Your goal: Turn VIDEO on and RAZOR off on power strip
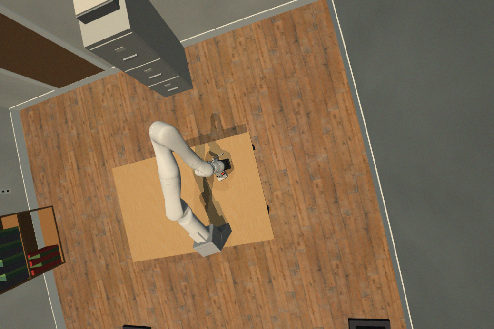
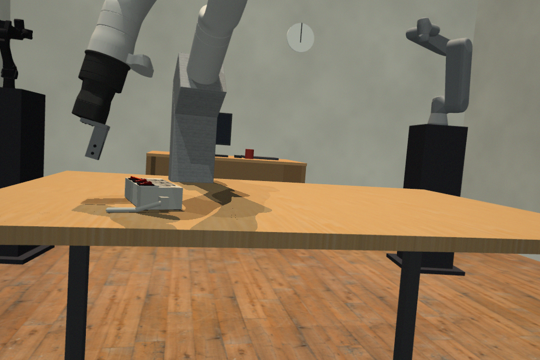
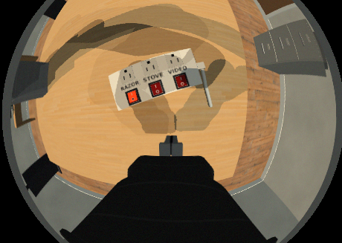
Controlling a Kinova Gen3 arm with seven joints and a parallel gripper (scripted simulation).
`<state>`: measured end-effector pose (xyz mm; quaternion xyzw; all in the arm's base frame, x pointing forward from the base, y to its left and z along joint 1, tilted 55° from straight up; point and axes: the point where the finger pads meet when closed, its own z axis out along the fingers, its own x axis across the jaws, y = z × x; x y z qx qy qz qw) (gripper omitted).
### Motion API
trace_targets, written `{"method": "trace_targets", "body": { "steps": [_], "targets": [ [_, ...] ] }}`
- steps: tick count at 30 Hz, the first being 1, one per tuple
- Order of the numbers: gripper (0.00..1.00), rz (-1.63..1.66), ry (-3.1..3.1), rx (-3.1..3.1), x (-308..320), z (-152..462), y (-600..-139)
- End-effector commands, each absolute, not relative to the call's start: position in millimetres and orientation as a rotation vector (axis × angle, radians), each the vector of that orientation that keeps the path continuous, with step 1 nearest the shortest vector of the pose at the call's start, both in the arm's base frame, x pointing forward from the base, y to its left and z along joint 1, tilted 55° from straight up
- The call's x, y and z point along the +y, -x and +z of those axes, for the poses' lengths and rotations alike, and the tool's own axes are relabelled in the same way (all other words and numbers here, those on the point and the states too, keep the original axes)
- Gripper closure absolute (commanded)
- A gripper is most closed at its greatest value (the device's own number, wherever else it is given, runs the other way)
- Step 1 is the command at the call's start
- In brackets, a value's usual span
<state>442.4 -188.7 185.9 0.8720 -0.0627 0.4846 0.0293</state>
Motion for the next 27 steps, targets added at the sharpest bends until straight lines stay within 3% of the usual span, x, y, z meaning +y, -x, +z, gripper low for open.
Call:
{"method": "trace_targets", "body": {
  "steps": [1,27],
  "targets": [
    [1.00,1.491,-2.691,-0.187,-187,184,-441],
    [1.00,1.487,-2.677,-0.204,-183,178,-452]
  ]
}}
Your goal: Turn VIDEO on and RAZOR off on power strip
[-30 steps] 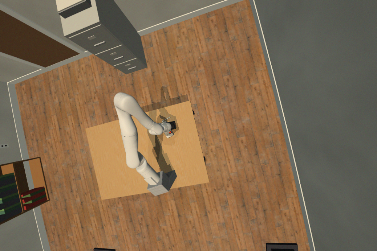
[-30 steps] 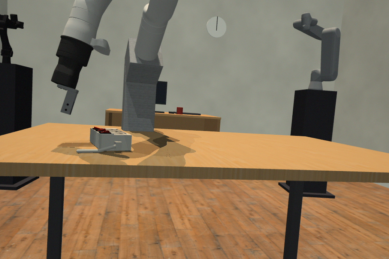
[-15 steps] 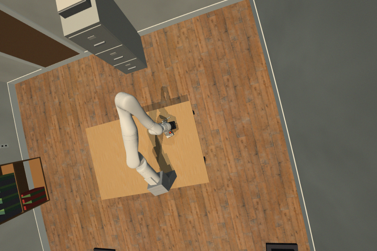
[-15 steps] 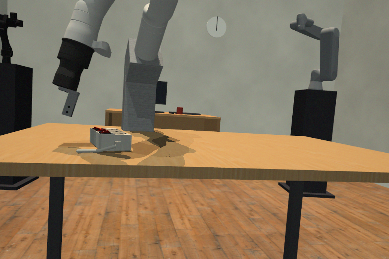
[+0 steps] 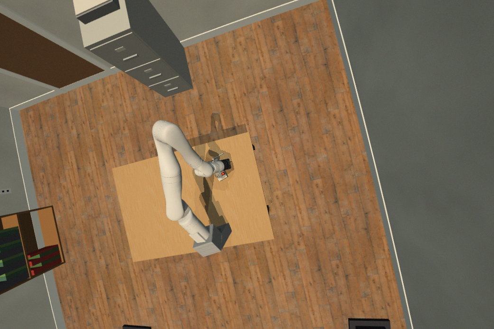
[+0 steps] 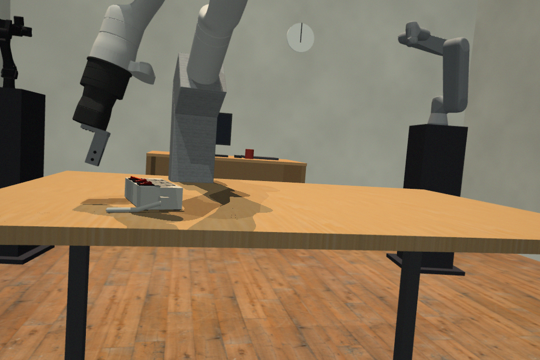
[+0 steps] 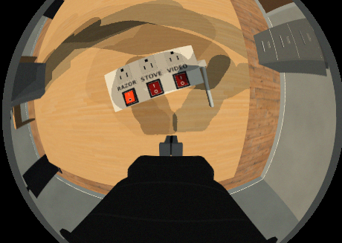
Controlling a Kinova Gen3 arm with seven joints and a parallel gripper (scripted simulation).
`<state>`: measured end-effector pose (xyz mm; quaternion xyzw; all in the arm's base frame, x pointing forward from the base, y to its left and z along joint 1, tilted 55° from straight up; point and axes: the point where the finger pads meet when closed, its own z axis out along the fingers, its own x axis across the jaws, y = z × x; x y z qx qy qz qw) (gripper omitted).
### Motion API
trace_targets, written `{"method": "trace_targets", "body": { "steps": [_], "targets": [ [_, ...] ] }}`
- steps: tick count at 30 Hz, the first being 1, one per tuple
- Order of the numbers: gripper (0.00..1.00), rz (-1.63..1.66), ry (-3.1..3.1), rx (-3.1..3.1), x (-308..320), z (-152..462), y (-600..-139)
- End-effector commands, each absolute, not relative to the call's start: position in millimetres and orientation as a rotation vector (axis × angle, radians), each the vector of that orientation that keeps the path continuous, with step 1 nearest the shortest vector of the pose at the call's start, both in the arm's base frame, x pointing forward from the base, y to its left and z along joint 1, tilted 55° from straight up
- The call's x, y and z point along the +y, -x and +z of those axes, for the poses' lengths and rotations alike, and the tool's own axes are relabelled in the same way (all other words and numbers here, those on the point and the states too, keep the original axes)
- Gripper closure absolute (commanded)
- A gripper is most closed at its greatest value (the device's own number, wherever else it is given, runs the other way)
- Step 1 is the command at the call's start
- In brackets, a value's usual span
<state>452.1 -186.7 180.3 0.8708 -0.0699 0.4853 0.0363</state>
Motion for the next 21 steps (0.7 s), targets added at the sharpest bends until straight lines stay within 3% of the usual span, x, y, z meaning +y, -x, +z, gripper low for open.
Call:
{"method": "trace_targets", "body": {
  "steps": [1,21],
  "targets": [
    [1.00,1.487,-2.677,-0.204,-183.0,178.0,-451.7],
    [1.00,1.478,-2.668,-0.214,-180.9,173.1,-457.6]
  ]
}}
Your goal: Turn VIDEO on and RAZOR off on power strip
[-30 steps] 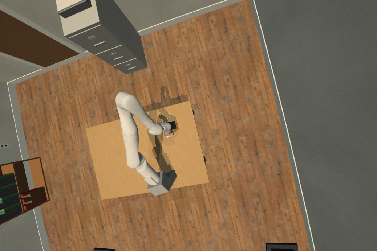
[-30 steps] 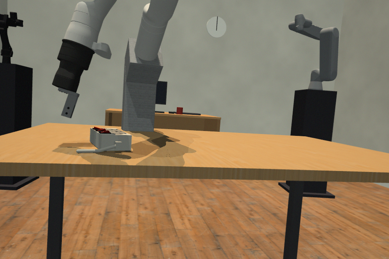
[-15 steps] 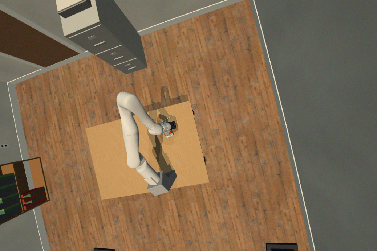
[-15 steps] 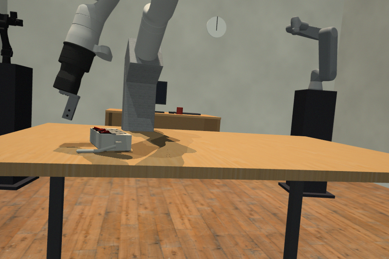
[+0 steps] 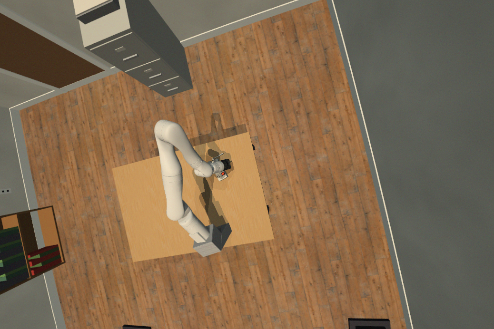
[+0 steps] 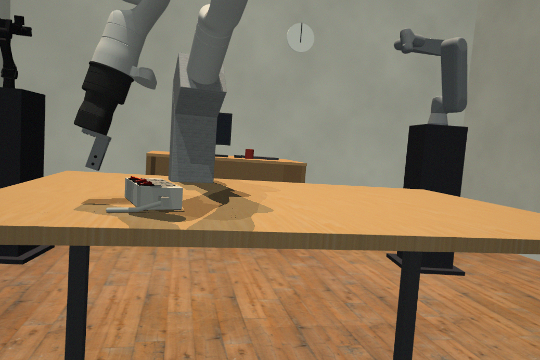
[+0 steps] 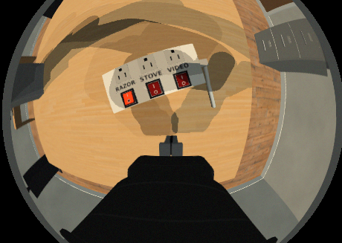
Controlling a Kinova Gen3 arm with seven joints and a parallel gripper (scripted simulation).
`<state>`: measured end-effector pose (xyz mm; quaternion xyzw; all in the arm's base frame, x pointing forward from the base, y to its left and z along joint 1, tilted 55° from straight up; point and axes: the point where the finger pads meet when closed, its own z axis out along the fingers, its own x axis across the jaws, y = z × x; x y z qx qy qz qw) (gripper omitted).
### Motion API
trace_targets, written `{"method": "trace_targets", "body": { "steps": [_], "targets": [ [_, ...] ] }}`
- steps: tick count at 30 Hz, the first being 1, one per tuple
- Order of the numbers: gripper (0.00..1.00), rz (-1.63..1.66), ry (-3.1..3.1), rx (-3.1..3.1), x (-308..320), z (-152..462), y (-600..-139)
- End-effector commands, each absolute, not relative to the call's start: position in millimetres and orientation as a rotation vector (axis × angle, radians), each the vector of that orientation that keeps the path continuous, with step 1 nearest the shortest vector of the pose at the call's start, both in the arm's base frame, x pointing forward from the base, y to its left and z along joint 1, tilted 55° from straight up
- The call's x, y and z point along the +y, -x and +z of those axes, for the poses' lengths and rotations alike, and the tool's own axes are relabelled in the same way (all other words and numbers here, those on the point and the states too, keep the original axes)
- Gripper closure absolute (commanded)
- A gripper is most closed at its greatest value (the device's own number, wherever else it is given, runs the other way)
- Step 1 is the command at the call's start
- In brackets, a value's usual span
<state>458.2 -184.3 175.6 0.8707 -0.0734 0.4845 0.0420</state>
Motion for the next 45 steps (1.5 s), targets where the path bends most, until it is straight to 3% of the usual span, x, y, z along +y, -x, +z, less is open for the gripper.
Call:
{"method": "trace_targets", "body": {
  "steps": [1,45],
  "targets": [
    [1.00,1.478,-2.668,-0.214,-181,173,-458],
    [1.00,1.450,-2.648,-0.228,-177,162,-466]
  ]
}}
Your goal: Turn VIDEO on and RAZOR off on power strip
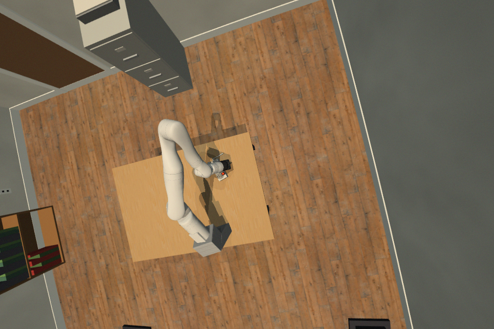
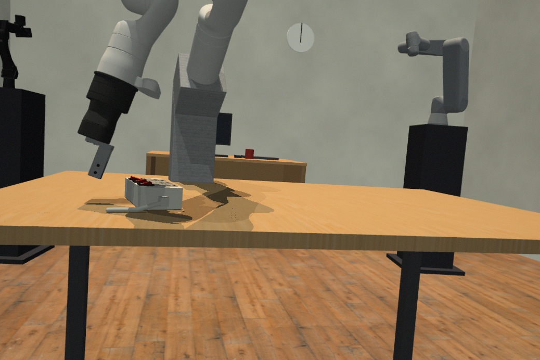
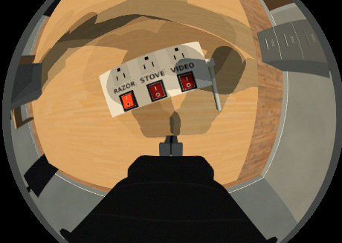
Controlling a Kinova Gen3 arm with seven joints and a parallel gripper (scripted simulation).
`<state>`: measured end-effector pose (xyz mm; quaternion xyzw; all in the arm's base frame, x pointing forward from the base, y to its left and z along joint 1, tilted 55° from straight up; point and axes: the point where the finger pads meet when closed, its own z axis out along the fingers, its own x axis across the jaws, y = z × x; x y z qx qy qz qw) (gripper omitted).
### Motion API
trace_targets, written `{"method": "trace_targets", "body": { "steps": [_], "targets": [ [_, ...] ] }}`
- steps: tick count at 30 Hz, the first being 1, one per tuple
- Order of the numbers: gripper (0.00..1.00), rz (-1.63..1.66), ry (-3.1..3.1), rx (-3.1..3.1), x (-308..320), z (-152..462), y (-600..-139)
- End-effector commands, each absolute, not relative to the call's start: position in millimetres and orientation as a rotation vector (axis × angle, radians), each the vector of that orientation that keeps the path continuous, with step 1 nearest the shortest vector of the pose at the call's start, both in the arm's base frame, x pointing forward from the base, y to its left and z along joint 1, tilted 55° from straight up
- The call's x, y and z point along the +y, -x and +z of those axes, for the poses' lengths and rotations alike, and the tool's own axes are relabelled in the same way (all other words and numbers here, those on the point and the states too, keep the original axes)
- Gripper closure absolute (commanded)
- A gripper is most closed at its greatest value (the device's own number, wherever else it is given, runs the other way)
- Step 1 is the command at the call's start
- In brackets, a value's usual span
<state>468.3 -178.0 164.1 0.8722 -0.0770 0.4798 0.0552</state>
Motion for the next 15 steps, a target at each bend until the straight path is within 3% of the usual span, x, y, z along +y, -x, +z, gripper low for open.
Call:
{"method": "trace_targets", "body": {
  "steps": [1,15],
  "targets": [
    [1.00,1.450,-2.648,-0.228,-177.4,162.1,-466.4],
    [1.00,1.432,-2.639,-0.232,-176.1,156.4,-469.4]
  ]
}}
